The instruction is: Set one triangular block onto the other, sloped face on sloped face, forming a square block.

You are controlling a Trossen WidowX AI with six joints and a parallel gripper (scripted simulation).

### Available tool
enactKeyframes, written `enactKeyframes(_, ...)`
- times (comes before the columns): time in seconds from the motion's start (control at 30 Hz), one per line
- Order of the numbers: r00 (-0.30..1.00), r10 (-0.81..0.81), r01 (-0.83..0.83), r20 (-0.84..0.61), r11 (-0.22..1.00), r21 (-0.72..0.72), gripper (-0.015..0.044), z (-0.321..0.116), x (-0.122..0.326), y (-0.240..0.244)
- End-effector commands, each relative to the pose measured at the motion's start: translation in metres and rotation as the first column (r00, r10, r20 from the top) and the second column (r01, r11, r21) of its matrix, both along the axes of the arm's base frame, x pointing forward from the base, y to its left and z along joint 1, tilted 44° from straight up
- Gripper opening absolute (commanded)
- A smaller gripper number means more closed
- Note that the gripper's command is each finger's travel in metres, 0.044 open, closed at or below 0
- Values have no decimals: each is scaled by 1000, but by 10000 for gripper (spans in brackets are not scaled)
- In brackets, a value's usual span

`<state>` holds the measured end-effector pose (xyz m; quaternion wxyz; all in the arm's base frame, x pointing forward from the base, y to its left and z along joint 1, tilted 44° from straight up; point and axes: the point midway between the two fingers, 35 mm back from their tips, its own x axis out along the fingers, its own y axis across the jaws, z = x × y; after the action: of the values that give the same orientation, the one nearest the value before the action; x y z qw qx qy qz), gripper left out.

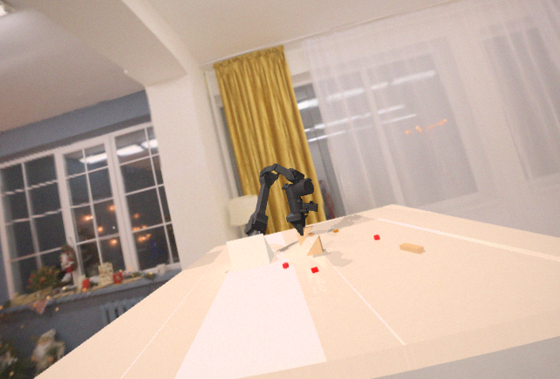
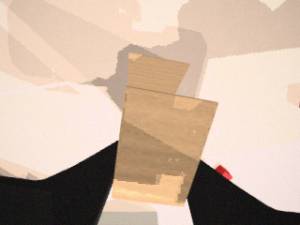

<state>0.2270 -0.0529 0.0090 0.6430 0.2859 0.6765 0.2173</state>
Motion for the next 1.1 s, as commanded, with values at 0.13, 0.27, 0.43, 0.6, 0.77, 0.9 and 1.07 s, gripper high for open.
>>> enactKeyframes(0.13, 1000, 0, 0, -5, 1000, 10, 0, -14, 6, 17)
enactKeyframes(0.27, 1000, 7, -7, 1, 1000, 19, 0, -13, 5, 16)
enactKeyframes(0.43, 1000, 7, -7, 0, 1000, 19, 0, -13, 5, 17)
enactKeyframes(0.6, 1000, 8, -8, 3, 1000, 21, 0, -13, 5, 17)
enactKeyframes(0.77, 1000, 8, -8, 4, 1000, 22, 0, -13, 5, 17)
enactKeyframes(0.9, 1000, 9, -9, 6, 1000, 23, 0, -13, 5, 17)
enactKeyframes(1.07, 1000, 9, -9, 6, 1000, 23, 0, -14, 6, 18)
